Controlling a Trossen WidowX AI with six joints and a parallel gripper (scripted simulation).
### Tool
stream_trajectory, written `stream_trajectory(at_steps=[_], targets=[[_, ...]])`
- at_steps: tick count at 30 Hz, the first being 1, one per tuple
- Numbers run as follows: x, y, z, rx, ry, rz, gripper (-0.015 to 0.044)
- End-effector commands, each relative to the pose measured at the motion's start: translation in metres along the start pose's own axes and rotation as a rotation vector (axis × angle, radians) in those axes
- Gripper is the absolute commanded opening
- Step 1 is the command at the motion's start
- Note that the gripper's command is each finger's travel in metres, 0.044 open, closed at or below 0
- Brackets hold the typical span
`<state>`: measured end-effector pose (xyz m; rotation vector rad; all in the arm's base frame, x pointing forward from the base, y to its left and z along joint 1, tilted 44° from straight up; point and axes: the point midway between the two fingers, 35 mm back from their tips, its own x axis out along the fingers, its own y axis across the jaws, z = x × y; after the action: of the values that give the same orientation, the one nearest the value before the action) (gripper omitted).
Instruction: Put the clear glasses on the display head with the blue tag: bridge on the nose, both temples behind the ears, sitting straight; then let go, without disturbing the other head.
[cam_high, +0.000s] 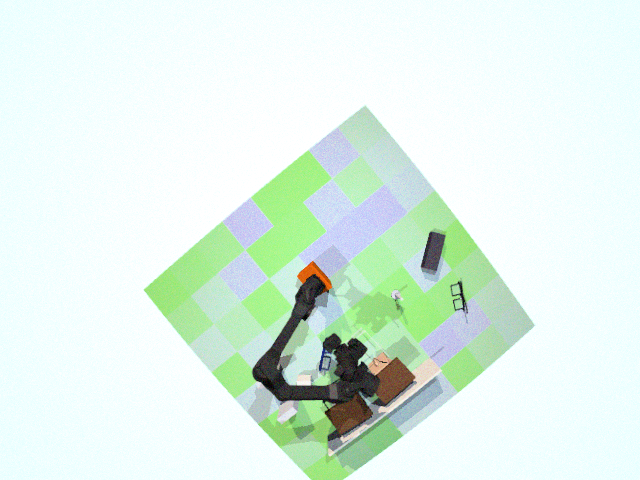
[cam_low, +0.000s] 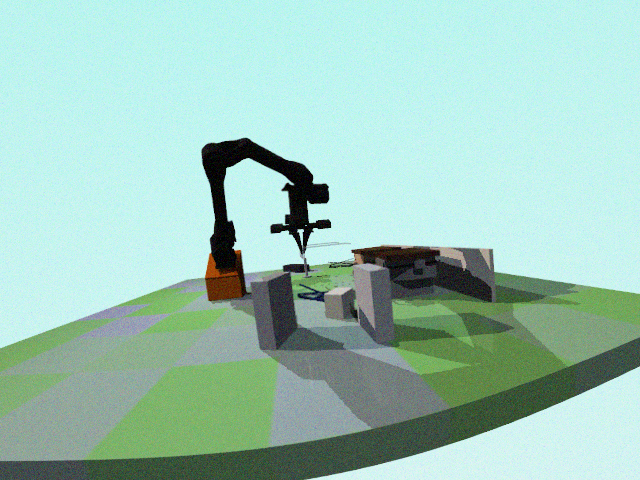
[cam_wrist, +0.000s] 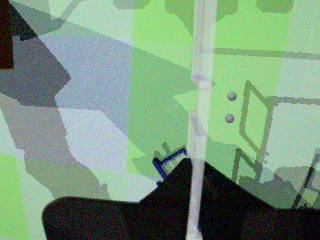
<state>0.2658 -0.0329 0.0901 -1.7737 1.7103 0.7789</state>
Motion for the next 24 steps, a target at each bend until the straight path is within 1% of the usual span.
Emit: stream_trajectory(at_steps=[1, 5, 24], targets=[[0.003, -0.002, 0.001, 0.01, 0.03, -0.01, 0.0], [0.007, -0.003, -0.001, 0.01, 0.048, -0.013, 0.0], [0.025, -0.004, -0.003, 0.01, 0.012, 0.001, 0.0]])
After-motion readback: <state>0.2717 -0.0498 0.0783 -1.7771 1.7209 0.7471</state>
